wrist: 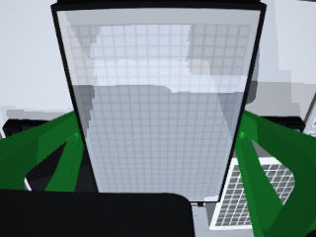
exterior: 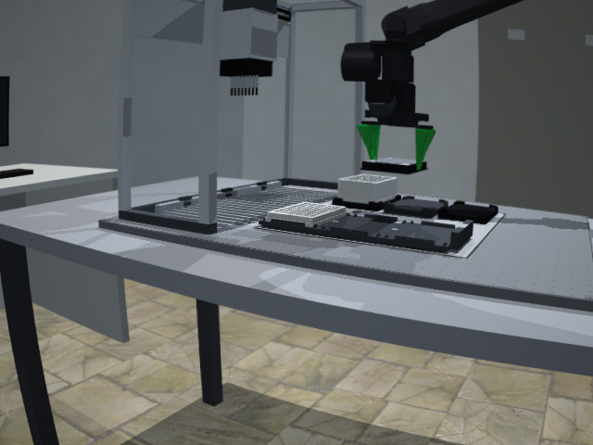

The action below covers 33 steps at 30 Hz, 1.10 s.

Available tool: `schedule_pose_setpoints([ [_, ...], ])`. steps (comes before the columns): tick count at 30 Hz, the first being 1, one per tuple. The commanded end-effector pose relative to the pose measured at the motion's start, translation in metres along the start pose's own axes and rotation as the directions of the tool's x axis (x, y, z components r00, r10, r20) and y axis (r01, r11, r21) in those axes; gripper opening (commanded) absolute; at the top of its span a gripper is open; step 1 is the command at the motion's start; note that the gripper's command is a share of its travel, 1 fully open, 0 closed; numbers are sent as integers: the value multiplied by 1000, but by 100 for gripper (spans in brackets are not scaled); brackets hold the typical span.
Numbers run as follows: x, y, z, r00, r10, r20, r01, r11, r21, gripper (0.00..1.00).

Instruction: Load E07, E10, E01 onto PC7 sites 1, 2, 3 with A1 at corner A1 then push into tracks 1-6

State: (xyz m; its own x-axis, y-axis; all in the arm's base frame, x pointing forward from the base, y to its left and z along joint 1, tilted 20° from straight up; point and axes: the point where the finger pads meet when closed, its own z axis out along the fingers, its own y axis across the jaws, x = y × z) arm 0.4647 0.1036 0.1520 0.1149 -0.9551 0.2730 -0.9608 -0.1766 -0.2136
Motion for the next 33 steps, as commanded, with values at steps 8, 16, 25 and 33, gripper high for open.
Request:
schedule_pose_setpoints([
  [8,-41,-22,-18,1000,25,14,-25,999,38,0],
  [16,-75,-23,-18,1000,25,17,-25,999,37,0],
  [25,-104,-24,-18,1000,25,19,-25,999,37,0],
  [33,-135,-24,-18,999,24,22,-25,999,36,0],
])
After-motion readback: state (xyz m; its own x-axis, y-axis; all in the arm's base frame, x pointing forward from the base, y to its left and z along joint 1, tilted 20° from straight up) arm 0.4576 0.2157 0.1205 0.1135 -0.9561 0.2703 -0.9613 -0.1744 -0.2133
